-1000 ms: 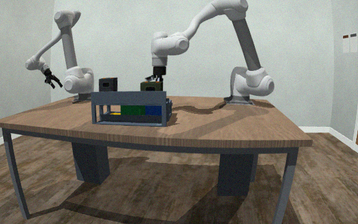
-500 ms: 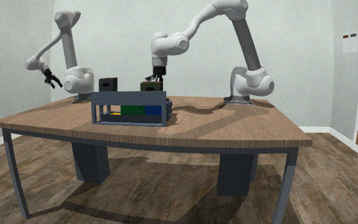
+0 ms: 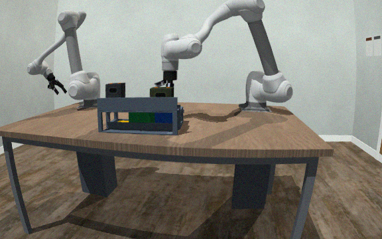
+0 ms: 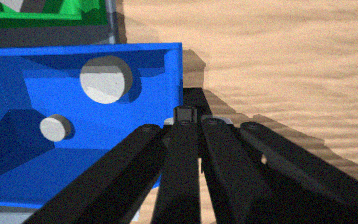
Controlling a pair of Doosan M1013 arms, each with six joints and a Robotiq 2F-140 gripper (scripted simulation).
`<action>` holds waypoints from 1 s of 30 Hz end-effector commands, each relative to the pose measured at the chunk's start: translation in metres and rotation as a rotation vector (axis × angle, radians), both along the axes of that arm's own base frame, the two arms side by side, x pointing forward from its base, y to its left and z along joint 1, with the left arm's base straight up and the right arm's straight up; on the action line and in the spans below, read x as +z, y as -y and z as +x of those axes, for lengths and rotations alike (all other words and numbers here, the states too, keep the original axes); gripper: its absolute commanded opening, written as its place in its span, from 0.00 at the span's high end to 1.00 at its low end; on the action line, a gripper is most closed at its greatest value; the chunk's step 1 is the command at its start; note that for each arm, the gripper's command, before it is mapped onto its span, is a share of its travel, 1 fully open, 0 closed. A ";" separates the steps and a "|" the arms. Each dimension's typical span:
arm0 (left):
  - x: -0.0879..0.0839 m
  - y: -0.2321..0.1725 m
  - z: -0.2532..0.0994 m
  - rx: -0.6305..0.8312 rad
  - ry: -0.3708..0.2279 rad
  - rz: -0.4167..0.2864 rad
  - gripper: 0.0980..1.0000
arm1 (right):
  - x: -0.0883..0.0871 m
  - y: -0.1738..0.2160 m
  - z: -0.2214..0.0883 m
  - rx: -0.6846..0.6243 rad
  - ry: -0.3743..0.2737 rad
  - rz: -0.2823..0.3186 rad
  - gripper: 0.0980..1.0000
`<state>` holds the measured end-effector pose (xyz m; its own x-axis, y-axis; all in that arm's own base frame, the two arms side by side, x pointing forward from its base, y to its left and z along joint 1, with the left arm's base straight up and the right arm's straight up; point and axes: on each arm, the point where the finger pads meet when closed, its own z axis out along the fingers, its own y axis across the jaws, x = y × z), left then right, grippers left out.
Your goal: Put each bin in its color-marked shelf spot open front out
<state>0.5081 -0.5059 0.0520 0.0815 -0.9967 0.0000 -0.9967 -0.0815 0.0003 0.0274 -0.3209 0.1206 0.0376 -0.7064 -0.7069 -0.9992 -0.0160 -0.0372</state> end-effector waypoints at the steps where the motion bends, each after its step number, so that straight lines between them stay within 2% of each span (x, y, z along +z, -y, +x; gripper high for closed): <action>1: 0.001 0.000 0.001 0.000 0.001 -0.001 1.00 | 0.000 0.000 0.000 0.000 0.000 -0.001 0.00; 30: 0.001 -0.001 0.014 0.000 0.001 -0.001 1.00 | 0.000 0.000 0.000 0.000 0.000 -0.001 0.00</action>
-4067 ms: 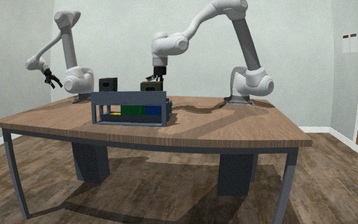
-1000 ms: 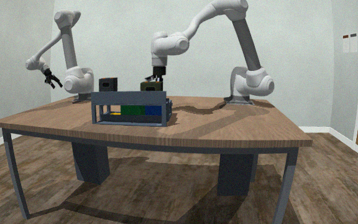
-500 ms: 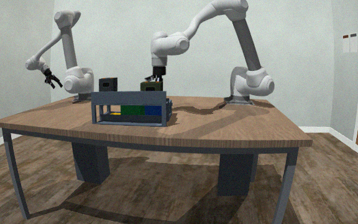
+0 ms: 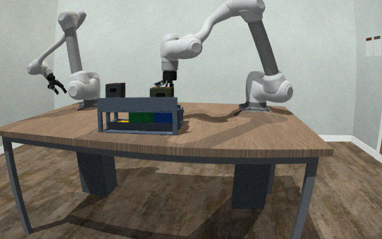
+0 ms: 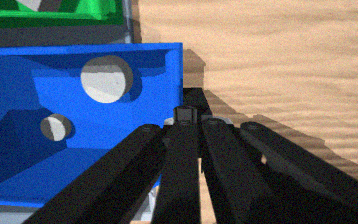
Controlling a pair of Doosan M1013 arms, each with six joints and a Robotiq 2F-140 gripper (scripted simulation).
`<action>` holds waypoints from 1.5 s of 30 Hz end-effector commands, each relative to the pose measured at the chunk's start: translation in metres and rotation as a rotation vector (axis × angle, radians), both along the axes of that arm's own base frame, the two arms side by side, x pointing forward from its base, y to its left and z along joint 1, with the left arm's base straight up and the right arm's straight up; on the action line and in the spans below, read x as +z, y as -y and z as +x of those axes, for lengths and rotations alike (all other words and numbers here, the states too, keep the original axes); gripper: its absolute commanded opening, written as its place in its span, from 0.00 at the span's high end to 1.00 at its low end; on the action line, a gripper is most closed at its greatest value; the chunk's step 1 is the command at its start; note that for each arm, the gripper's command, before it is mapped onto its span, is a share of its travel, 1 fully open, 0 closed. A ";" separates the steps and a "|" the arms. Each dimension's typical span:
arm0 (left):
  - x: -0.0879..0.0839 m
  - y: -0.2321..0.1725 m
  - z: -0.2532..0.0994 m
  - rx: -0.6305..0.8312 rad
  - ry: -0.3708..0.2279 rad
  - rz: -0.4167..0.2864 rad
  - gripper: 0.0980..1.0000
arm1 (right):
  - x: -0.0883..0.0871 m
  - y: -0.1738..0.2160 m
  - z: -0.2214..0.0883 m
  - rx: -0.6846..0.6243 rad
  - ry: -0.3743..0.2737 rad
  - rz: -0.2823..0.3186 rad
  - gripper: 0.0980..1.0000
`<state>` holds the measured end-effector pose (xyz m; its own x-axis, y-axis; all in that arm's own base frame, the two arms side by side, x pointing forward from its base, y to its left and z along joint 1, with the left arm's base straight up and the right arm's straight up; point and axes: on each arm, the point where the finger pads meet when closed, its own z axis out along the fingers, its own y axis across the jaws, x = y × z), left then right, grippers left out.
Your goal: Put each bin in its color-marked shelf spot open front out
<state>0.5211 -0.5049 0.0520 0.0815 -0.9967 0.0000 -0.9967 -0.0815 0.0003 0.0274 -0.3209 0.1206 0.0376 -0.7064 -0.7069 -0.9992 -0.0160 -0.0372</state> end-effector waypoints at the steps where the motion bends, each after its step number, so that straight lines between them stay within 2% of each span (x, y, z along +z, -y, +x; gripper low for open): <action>1: 0.001 0.000 0.002 0.000 0.001 -0.001 1.00 | 0.000 0.000 0.000 0.000 0.000 -0.001 0.00; 45: 0.001 -0.002 0.029 0.000 0.001 -0.001 1.00 | 0.000 0.000 0.000 0.000 0.000 -0.001 0.00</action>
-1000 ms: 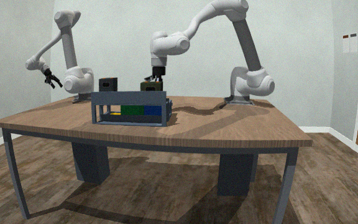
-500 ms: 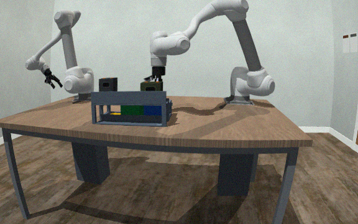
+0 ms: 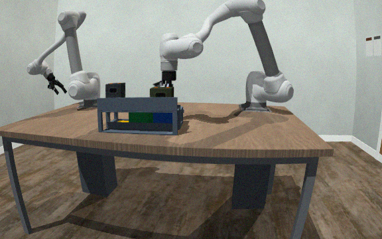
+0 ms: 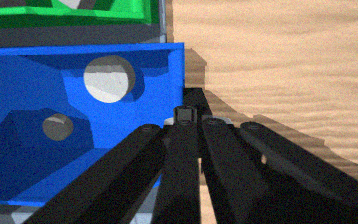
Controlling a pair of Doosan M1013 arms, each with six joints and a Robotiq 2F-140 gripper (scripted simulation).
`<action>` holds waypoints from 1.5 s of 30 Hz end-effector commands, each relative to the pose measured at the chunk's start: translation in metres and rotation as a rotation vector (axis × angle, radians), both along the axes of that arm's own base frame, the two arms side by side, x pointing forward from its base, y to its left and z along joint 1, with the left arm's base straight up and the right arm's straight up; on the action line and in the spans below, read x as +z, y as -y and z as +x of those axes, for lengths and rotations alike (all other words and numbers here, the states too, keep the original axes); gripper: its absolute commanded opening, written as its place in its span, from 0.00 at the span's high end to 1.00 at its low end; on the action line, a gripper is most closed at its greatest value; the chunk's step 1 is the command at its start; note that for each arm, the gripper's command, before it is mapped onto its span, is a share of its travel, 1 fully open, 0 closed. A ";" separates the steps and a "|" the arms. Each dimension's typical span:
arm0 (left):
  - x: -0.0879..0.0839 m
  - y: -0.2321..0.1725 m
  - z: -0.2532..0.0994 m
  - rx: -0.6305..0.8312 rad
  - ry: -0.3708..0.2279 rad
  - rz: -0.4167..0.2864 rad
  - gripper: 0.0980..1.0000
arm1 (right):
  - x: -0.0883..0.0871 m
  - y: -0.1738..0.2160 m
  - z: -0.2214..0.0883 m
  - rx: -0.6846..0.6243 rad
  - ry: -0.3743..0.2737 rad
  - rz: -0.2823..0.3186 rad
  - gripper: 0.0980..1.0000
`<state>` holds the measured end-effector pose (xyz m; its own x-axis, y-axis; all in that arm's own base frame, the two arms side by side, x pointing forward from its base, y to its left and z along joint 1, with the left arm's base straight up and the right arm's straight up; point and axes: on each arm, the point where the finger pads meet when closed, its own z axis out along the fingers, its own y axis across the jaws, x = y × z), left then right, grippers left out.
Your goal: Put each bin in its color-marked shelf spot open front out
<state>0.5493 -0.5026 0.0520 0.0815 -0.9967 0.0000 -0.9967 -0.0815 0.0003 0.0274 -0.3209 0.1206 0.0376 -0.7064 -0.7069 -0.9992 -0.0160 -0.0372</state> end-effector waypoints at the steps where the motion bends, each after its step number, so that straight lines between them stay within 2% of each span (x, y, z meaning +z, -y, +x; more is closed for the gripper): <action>1: 0.001 0.000 0.002 0.000 0.001 -0.001 1.00 | 0.000 0.000 0.000 0.000 0.000 -0.001 0.00; 45: 0.001 -0.002 0.022 0.000 0.001 -0.001 1.00 | 0.000 0.000 0.000 0.000 0.000 -0.001 0.00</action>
